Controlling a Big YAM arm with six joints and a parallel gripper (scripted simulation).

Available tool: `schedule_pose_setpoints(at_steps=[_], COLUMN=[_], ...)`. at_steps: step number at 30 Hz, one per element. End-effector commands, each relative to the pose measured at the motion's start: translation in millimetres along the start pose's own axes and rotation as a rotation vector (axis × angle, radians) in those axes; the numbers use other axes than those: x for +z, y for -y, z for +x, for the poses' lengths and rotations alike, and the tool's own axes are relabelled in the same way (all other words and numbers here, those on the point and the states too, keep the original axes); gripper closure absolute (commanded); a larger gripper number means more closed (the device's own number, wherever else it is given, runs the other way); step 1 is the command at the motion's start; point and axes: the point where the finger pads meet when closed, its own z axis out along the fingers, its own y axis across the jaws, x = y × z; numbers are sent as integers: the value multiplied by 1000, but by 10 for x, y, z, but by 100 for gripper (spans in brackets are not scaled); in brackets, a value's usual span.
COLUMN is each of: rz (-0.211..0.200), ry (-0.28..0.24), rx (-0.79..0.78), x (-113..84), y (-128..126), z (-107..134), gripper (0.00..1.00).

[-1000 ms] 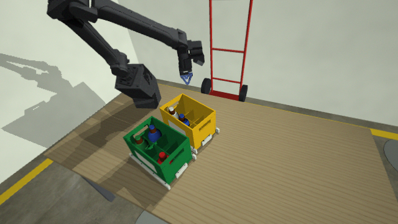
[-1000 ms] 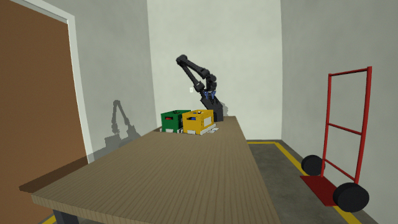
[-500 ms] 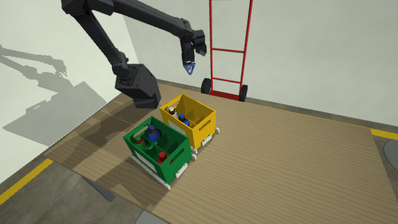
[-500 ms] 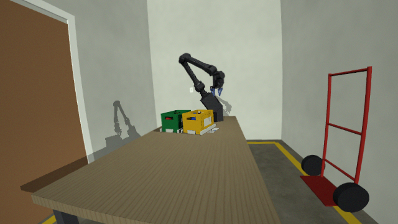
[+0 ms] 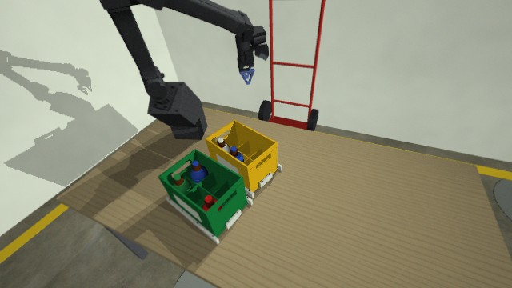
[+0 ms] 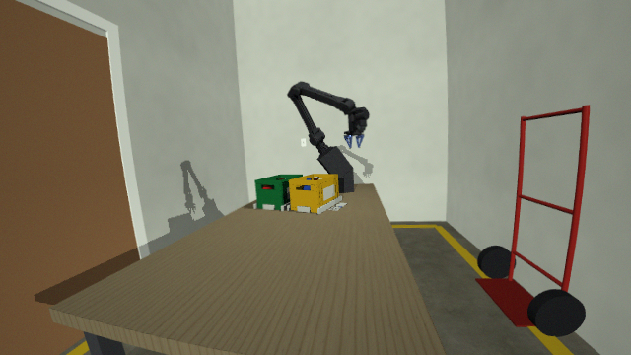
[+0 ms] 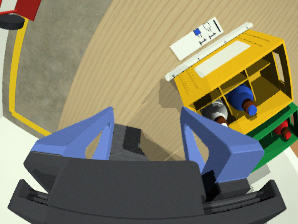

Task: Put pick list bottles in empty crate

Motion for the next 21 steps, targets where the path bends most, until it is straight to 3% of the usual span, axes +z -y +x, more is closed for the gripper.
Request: schedule_pose_setpoints(at_steps=[1, 14, 17, 21], rz=[-2, -5, -8, -6], ry=[7, 8, -5, 8], rx=[32, 32, 50, 32], x=[-102, -327, -293, -413], y=[-123, -714, -677, -940], z=[-167, -393, -431, -479], gripper=[39, 39, 39, 39])
